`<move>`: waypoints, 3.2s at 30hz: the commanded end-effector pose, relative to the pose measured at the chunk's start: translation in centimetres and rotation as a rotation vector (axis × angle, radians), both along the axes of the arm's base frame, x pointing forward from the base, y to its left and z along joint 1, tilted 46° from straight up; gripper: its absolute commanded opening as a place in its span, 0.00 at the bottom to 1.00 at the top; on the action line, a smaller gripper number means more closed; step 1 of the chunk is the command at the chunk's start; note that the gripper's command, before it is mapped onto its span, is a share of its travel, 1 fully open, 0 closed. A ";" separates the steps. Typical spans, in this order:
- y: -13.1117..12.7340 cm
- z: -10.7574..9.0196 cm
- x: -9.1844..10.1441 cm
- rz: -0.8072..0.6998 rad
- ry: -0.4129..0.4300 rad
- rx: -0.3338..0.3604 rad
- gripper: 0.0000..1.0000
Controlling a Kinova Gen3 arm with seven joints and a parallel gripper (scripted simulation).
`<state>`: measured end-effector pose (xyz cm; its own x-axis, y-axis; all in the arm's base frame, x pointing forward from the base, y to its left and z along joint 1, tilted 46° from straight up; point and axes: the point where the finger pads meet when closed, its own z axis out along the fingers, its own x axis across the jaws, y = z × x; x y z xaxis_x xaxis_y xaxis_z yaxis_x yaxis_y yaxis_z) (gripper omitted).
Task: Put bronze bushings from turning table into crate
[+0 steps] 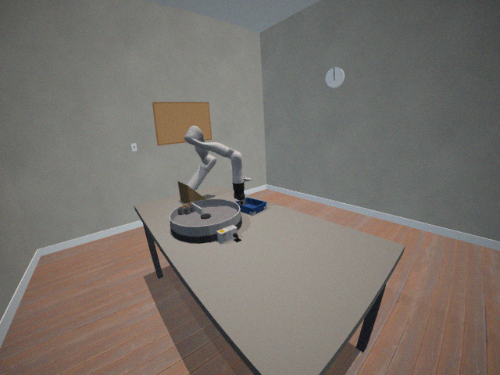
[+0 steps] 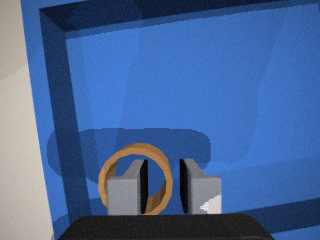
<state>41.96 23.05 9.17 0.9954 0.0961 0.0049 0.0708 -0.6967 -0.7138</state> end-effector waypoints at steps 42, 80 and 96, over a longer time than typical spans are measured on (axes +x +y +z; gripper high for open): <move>-0.3 0.3 0.1 -0.001 -0.001 0.000 0.47; -1.3 1.3 0.1 -0.001 -0.001 0.000 0.47; -1.7 1.7 0.1 -0.001 -0.001 0.000 0.47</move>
<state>41.87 21.57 10.72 0.9950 0.0995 0.0037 0.0723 -0.6959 -0.7145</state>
